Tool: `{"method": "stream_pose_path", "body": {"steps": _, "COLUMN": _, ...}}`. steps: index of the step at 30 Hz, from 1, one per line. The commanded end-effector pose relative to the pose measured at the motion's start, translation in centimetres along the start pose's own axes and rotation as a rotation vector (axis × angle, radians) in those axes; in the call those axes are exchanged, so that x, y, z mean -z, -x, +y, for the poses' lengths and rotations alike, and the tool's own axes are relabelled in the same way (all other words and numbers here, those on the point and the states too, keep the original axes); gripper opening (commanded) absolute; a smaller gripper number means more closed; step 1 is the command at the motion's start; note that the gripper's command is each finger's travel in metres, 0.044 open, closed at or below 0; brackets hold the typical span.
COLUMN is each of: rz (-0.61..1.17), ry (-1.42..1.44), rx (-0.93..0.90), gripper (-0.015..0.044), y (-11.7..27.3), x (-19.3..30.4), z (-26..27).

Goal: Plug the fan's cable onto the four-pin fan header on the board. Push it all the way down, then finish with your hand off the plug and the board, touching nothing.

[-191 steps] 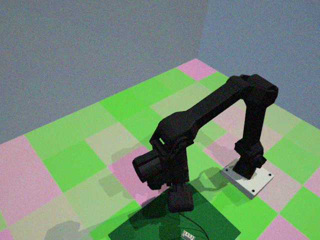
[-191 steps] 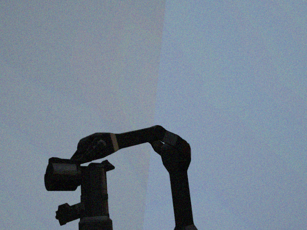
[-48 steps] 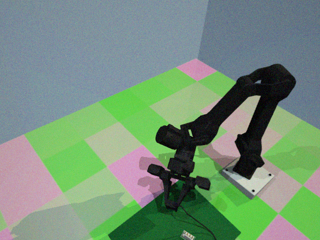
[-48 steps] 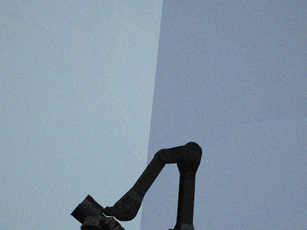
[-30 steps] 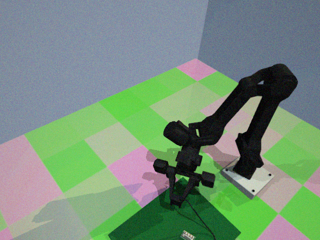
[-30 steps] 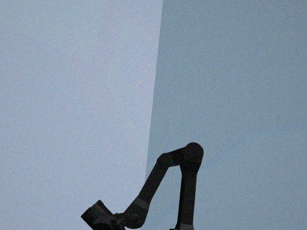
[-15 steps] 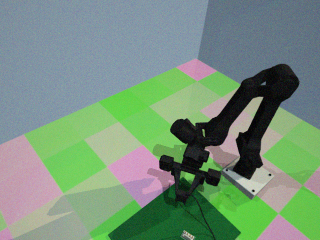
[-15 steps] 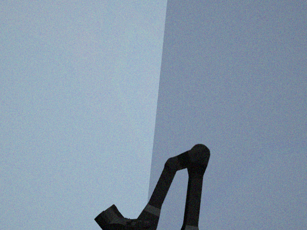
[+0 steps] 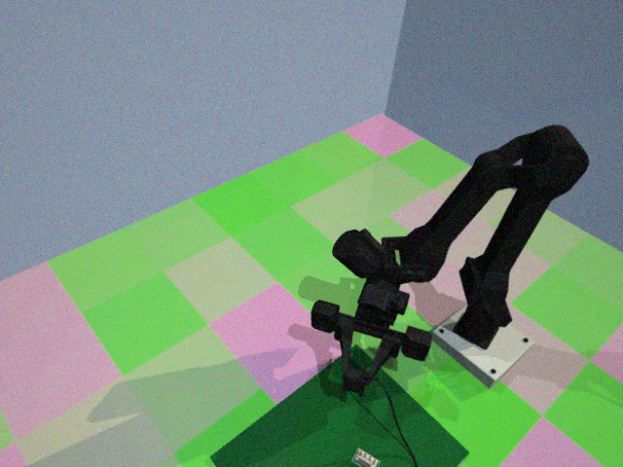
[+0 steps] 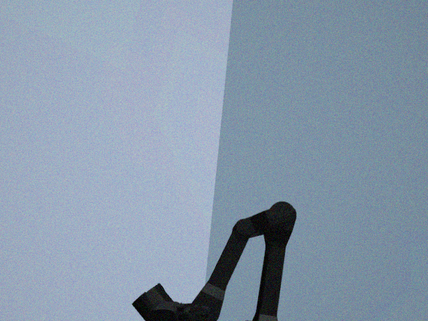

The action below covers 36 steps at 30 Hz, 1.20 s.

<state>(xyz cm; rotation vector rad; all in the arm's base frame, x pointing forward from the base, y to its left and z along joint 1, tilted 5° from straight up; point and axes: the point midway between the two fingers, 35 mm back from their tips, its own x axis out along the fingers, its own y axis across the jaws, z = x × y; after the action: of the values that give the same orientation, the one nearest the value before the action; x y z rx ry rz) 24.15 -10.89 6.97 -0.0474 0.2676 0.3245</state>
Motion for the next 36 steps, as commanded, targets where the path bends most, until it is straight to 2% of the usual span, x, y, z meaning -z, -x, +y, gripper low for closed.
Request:
{"method": "stream_pose_path", "body": {"steps": 1, "rz": 0.000, "ry": 0.001, "rx": 0.001, "gripper": 0.0000, "y": 0.1, "x": -0.4, "z": 0.0}}
{"method": "stream_pose_path", "body": {"steps": 36, "rz": 0.000, "ry": 0.000, "rx": -0.002, "gripper": 0.0000, "y": -0.5, "x": 1.7, "z": -0.1}}
